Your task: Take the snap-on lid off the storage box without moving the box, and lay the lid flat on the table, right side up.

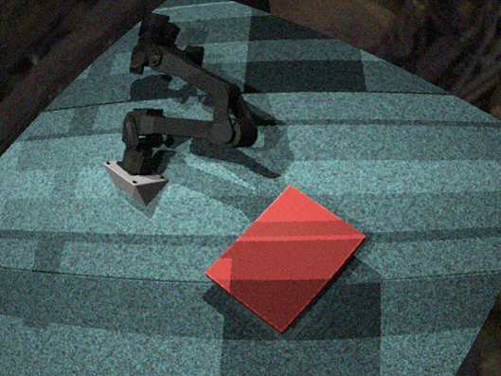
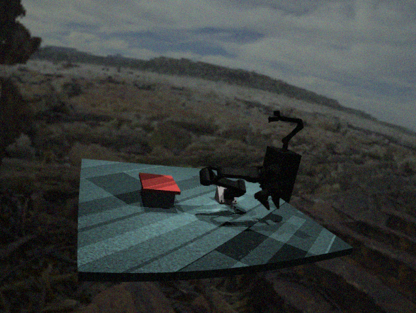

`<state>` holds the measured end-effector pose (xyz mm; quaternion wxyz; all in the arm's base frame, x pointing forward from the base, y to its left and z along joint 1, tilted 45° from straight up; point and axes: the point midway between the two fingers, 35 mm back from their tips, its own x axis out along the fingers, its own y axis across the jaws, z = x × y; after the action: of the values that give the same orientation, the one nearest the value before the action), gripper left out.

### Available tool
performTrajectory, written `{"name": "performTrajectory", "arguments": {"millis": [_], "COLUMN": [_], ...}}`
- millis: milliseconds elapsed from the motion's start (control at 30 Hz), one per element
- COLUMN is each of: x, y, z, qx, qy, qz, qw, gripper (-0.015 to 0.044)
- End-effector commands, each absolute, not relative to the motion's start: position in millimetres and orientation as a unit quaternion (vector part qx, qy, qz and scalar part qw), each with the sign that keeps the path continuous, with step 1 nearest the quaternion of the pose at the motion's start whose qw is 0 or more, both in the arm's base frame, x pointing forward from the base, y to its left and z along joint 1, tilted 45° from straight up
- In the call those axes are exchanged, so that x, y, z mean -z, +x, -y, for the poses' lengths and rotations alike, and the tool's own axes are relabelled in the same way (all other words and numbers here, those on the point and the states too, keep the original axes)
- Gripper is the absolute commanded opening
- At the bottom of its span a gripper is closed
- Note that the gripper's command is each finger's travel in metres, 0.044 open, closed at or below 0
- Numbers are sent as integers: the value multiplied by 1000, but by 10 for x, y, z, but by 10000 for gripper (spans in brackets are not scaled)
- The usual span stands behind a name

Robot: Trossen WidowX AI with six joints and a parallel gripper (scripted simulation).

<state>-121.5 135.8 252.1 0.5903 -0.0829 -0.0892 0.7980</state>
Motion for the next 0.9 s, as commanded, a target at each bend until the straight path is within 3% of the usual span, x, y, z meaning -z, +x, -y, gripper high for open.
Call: {"name": "performTrajectory", "arguments": {"millis": [0,200,400,633,867], "x": [-2523,-2583,-2618,-2633,-2625], "y": [-1233,-1716,-1942,-1894,-1983], "z": [-1345,-837,-275,731,291], "qx": [-802,-906,-962,-980,-984], "qy": [-83,-78,-74,-67,-72], "qz": [90,107,125,174,151], "qw": [585,402,230,-64,66], "gripper": [374,235,235,235,235]}}
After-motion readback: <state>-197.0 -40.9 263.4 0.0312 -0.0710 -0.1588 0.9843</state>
